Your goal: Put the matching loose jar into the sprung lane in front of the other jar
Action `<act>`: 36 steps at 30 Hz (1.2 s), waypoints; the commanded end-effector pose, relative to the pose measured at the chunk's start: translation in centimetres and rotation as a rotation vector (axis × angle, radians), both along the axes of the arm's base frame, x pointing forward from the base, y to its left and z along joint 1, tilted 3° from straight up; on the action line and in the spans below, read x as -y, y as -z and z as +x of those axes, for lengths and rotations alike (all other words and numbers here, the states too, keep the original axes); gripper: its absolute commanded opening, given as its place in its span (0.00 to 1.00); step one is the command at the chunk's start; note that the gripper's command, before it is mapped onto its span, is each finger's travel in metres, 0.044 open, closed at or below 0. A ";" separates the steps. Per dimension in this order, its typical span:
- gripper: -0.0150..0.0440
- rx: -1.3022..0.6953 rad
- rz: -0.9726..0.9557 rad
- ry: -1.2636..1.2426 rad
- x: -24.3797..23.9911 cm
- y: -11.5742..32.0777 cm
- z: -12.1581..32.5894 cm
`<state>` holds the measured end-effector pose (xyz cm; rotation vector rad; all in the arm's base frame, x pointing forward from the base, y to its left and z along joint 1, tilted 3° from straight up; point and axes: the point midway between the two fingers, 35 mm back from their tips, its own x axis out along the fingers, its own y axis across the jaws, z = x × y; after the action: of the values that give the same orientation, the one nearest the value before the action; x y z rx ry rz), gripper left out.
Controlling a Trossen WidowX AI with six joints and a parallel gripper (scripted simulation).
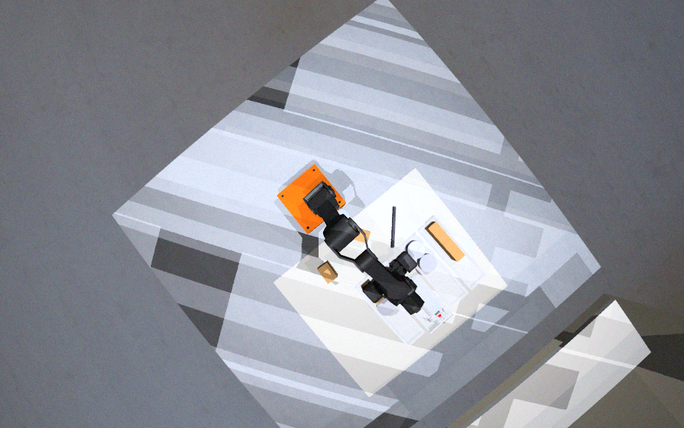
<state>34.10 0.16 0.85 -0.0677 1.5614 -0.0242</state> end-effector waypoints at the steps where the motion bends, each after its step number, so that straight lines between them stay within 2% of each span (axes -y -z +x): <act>1: 0.25 0.029 0.003 0.002 0.0 0.0 0.7; 36: 0.25 0.028 0.003 0.002 0.0 0.9 0.5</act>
<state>34.07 0.11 -0.07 -0.0662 1.5565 -0.0254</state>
